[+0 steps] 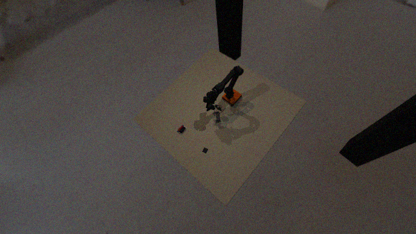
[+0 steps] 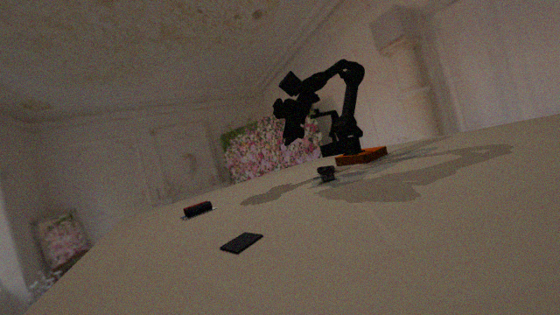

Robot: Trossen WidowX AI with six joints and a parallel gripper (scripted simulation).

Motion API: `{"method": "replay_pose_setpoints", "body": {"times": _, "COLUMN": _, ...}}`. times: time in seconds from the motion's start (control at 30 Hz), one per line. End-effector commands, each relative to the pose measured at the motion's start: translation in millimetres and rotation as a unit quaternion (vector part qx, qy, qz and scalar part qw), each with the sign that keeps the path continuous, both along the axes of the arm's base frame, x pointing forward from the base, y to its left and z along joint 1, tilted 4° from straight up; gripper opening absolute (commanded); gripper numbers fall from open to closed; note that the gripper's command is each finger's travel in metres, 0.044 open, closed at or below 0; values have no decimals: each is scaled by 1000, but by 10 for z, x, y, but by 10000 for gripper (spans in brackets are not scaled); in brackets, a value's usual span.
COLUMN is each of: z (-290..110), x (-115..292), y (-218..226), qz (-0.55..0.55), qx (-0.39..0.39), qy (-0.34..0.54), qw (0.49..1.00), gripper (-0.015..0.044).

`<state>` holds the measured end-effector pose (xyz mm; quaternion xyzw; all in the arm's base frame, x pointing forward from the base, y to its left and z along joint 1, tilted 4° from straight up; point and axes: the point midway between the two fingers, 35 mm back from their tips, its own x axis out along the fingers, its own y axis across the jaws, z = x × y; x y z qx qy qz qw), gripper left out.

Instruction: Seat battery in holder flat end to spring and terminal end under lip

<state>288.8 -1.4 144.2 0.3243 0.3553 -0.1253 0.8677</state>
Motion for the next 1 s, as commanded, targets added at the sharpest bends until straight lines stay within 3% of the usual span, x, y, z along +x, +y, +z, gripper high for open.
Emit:
{"method": "replay_pose_setpoints", "body": {"times": 0.0, "z": -606, "x": -587, "y": -16, "qz": -174, "qx": 127, "qy": 213, "qw": 953, "gripper": 239}}
{"method": "replay_pose_setpoints", "body": {"times": 0.13, "z": -826, "x": -1074, "y": -10, "qz": -307, "qx": 167, "qy": 338, "qw": 874, "gripper": 239}}
{"method": "replay_pose_setpoints", "body": {"times": 0.2, "z": -844, "x": -1151, "y": -8, "qz": -328, "qx": 170, "qy": 355, "qw": 859, "gripper": 239}}
{"method": "replay_pose_setpoints", "body": {"times": 0.97, "z": -1047, "x": -1126, "y": 3, "qz": -328, "qx": 170, "qy": 355, "qw": 859, "gripper": 239}}
